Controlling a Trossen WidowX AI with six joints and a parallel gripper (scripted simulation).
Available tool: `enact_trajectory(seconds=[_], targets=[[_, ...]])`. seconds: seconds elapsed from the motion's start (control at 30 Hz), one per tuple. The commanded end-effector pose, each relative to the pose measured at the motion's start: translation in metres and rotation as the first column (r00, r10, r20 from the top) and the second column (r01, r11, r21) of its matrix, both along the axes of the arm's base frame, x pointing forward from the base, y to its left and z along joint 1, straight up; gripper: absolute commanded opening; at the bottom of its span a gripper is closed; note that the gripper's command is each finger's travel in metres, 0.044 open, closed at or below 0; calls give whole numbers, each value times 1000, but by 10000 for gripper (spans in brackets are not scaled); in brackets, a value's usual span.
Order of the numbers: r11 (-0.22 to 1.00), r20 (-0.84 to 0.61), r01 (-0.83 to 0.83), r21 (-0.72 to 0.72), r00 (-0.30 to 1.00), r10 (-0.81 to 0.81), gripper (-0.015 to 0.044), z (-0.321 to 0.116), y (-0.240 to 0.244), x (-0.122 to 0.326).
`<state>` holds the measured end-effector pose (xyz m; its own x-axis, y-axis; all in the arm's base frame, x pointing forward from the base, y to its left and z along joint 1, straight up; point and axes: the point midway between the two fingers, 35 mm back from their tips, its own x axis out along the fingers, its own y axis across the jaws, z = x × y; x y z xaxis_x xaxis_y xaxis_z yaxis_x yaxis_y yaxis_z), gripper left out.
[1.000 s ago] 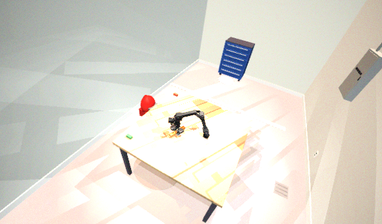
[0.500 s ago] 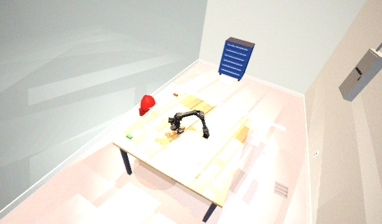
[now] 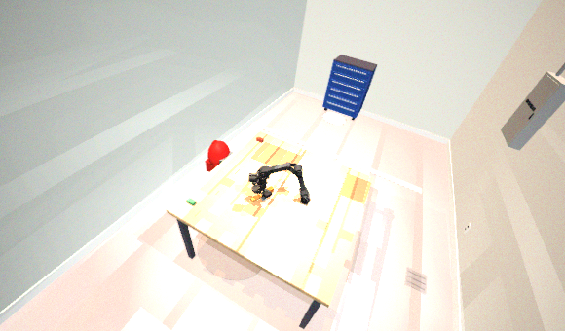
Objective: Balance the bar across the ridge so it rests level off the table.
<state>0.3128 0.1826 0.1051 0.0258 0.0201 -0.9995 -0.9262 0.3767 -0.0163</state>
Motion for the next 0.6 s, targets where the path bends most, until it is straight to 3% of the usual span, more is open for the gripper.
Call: enact_trajectory(seconds=[0.0, 0.57], targets=[[1000, -1, 0, -6, 1000, 0, 0, -2, -1, 0], [1000, -1, 0, -6, 1000, 0, 0, -3, -1, 0]])
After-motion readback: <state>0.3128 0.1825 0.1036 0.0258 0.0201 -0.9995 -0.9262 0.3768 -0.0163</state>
